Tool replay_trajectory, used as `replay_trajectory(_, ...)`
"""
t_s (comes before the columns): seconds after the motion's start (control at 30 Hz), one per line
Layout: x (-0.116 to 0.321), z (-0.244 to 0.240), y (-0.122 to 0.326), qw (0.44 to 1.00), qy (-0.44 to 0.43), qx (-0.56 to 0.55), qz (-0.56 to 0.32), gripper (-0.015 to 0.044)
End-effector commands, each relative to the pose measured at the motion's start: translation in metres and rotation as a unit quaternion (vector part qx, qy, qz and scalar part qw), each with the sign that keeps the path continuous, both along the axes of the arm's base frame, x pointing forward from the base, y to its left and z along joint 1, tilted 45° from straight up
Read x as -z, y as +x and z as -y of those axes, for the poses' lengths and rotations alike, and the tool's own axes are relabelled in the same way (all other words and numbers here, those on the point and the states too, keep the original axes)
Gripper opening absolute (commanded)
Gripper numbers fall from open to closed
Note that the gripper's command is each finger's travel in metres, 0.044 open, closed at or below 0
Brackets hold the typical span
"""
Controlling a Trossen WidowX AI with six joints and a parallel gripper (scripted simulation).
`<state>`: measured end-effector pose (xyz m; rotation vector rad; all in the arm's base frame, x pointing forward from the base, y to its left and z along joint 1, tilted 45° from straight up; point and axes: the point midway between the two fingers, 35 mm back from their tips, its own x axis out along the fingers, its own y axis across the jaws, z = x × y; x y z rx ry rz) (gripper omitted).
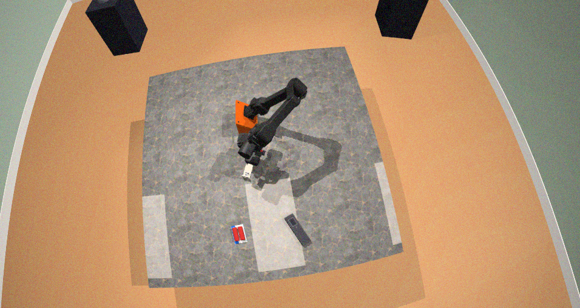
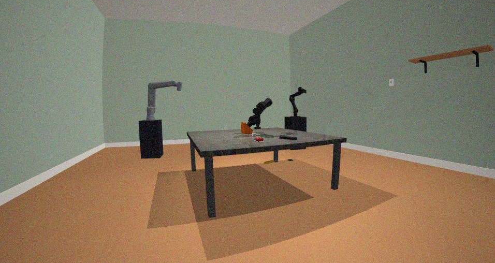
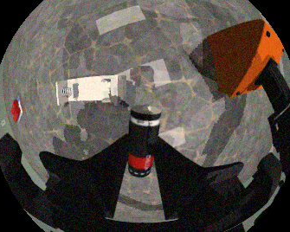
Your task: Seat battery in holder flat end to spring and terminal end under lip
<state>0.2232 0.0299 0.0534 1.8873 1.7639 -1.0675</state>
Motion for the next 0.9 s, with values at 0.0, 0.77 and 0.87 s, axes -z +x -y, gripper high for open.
replay_trajectory(0.0,0.002,0.007,0.009,0.996,-0.008,0.067,-0.065,0.0080)
replay_trajectory(0.77,0.028,0.045,0.059,0.768,-0.036,0.458,-0.446,0.0080)
replay_trajectory(0.87,0.031,0.049,0.063,0.729,-0.037,0.490,-0.477,0.0080)
